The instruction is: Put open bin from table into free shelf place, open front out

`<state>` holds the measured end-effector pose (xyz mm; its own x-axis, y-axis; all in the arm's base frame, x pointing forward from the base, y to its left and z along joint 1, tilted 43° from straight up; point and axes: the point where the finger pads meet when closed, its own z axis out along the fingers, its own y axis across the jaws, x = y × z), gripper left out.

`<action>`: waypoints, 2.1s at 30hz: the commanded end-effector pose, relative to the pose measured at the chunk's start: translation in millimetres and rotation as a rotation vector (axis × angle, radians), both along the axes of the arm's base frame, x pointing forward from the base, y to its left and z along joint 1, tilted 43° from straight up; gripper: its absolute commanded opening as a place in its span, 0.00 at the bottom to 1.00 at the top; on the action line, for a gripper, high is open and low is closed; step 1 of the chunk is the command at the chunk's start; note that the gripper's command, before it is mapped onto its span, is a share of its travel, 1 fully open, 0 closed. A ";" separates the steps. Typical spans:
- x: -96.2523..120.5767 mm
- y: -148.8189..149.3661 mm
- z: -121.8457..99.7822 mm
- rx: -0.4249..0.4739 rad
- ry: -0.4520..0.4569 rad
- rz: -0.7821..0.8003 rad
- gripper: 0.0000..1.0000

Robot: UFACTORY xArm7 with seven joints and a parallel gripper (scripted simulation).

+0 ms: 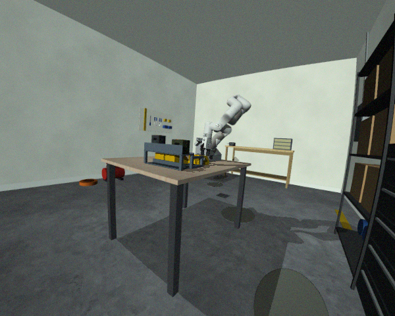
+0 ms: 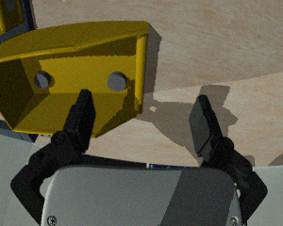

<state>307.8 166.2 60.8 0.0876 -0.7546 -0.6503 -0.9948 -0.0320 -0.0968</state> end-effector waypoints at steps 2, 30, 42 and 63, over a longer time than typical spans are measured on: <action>5.6 4.9 -5.1 0.043 -0.017 -0.008 1.00; 4.4 18.3 -20.0 0.043 -0.017 -0.009 1.00; 4.6 15.6 -16.9 0.043 -0.017 -0.009 1.00; 4.8 13.1 -14.2 0.043 -0.017 -0.009 1.00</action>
<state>311.6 180.4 45.8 0.0931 -0.7266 -0.6807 -0.9934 -0.0213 -0.1130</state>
